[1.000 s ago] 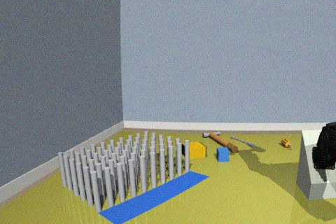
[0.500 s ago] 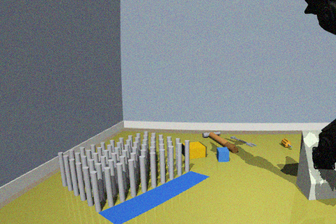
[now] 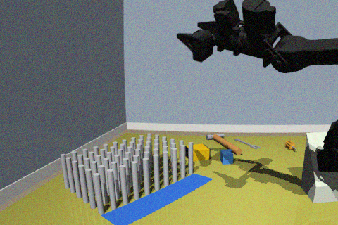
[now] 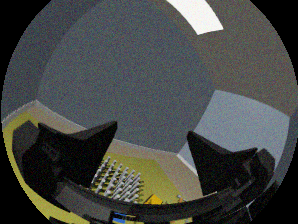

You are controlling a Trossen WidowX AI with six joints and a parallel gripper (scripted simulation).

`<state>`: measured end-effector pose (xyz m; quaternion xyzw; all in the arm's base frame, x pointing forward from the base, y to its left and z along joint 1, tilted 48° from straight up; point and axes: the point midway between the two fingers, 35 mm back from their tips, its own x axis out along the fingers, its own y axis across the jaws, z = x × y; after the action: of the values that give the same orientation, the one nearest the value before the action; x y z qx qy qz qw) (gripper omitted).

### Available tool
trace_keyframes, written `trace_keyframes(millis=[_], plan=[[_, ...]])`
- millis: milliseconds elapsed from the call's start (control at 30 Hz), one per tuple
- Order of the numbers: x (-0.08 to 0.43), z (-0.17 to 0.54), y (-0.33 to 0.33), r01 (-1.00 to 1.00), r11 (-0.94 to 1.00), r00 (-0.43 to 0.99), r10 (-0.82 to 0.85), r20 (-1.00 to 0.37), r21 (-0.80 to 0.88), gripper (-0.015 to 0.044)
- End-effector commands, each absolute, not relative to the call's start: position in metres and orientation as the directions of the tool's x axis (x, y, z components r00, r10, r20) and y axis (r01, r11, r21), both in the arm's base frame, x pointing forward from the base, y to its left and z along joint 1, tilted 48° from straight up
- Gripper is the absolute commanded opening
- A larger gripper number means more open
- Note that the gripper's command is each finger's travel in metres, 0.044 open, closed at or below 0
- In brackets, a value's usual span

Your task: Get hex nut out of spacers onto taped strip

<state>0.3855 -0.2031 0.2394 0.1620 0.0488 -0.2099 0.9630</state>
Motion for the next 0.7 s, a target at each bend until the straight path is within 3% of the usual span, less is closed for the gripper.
trace_keyframes(millis=[0, 400, 667], plan=[[0.404, 0.2, -0.166, 0.333, 0.893, 0.934, -0.267, -0.239, 0.302, 0.044], [0.407, 0.062, -0.01, 0.025, 0.923, 0.842, 0.188, -0.506, 0.385, 0.044], [0.404, 0.055, -0.002, 0.01, 0.92, 0.828, 0.211, -0.519, 0.391, 0.044]])
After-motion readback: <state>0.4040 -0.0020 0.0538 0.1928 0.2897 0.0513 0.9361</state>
